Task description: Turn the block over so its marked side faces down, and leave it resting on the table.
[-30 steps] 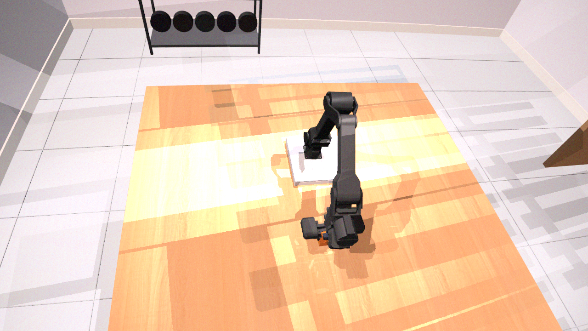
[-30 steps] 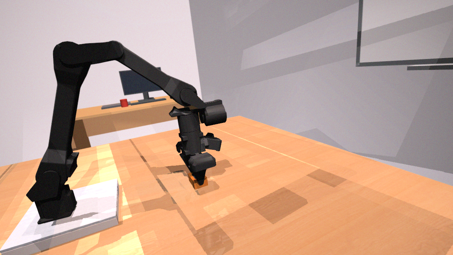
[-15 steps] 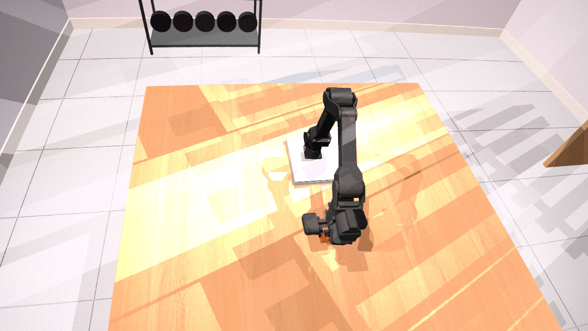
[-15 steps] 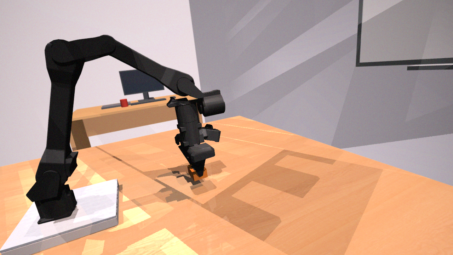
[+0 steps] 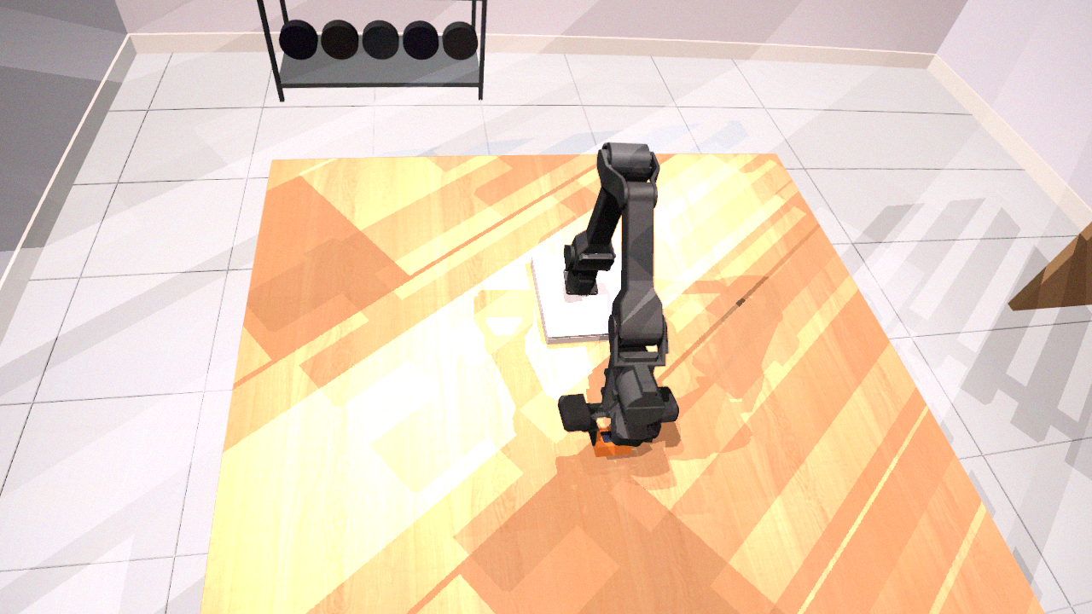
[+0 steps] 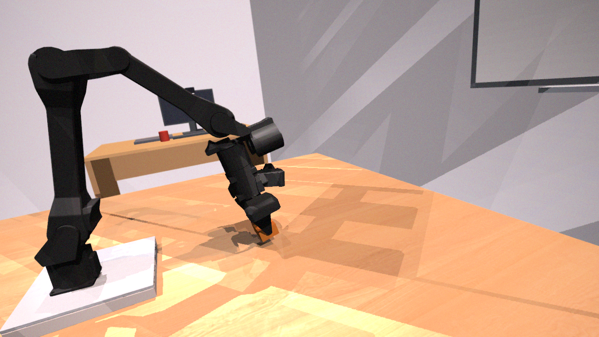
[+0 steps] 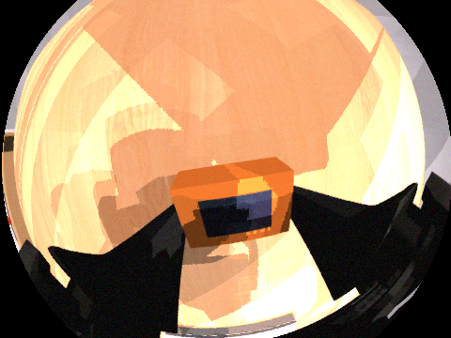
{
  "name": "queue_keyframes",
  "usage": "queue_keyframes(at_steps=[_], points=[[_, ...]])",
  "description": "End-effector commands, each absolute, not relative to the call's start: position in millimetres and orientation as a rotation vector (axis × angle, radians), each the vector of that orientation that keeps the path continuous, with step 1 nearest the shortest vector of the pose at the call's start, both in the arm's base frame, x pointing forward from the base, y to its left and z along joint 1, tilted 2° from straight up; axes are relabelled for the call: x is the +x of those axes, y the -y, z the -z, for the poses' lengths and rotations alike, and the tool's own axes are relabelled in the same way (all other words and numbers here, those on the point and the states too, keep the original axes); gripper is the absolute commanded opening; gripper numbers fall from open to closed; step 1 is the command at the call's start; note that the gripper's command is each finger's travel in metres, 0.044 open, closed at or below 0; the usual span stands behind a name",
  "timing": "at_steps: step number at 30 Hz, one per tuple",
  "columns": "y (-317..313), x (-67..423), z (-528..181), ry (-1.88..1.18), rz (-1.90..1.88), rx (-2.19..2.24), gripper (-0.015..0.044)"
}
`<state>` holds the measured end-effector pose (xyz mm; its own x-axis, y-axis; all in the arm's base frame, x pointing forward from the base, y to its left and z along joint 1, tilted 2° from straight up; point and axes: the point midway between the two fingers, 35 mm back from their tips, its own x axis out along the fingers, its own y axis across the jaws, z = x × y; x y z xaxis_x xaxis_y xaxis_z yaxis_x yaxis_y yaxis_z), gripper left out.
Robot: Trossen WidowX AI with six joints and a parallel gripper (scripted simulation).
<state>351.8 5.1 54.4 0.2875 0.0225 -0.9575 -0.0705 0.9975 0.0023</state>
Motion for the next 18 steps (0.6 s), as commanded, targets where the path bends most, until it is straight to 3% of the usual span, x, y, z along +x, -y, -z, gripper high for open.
queue_keyframes(at_steps=[1, 18], points=[[-5.5, 350.7, -53.9, -1.203, -0.063, -0.034, 0.0000], [-5.3, 342.5, -55.2, -0.936, -0.067, -0.028, 0.0000]])
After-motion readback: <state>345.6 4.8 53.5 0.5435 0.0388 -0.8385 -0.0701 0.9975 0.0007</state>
